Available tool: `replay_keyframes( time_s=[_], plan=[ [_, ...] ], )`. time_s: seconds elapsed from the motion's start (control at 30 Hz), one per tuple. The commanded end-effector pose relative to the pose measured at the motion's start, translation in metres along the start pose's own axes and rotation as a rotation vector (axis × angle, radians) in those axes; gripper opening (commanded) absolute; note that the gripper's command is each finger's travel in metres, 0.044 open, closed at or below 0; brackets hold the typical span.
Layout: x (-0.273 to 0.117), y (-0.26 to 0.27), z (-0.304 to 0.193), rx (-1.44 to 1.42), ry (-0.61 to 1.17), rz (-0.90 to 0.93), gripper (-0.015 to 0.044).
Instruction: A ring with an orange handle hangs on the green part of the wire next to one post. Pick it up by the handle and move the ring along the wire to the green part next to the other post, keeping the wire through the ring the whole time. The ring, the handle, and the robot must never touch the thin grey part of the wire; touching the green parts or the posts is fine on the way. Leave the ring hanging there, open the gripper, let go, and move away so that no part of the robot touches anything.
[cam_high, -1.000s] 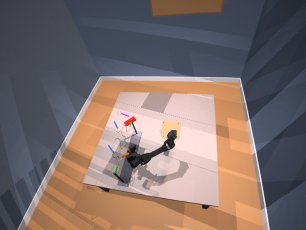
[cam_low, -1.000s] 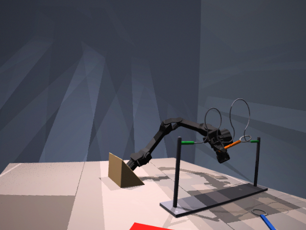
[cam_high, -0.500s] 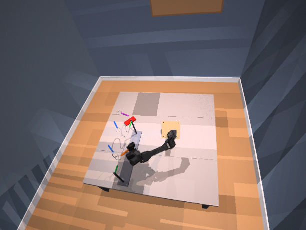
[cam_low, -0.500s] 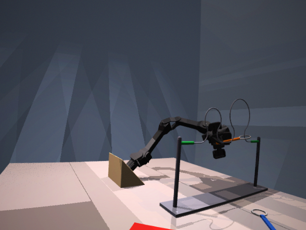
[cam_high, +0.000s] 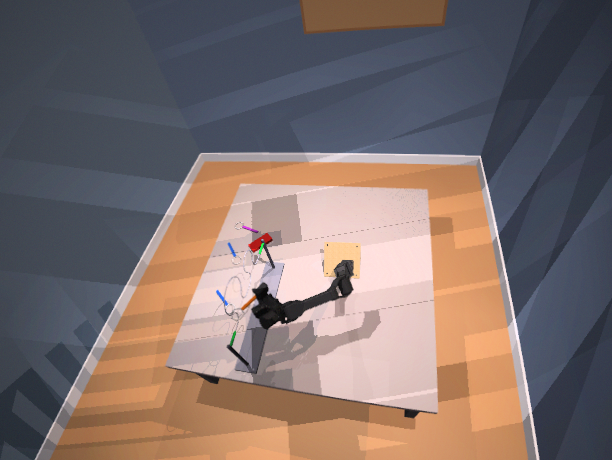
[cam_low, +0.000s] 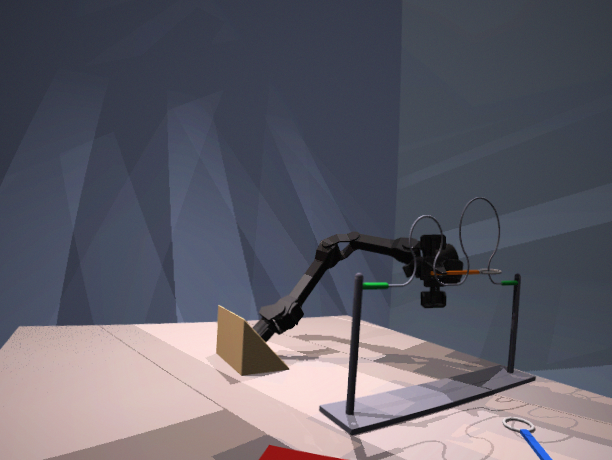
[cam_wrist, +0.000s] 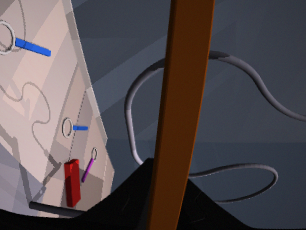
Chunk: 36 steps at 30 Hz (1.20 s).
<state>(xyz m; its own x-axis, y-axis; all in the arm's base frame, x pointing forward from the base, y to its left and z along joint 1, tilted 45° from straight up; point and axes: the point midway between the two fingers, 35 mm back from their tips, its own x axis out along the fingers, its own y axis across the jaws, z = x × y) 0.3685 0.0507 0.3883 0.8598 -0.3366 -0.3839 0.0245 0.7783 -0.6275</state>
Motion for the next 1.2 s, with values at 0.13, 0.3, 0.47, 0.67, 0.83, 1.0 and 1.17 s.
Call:
replay_keyframes(
  time_s=[0.13,0.3,0.47,0.67,0.83,1.0,1.17],
  plan=[
    [-0.002,-0.02,0.001,-0.08,-0.005,-0.059,-0.015],
    [-0.003,-0.028,0.002,-0.126,-0.005,-0.083,-0.015],
    [-0.003,-0.036,0.003,-0.172,-0.005,-0.109,-0.015],
    [-0.004,-0.045,0.005,-0.225,-0.006,-0.137,-0.015],
    [-0.005,-0.052,0.007,-0.269,-0.006,-0.161,-0.015],
    [-0.007,-0.059,0.009,-0.312,-0.005,-0.183,-0.015],
    [-0.008,-0.066,0.012,-0.353,-0.005,-0.206,-0.015]
  ],
)
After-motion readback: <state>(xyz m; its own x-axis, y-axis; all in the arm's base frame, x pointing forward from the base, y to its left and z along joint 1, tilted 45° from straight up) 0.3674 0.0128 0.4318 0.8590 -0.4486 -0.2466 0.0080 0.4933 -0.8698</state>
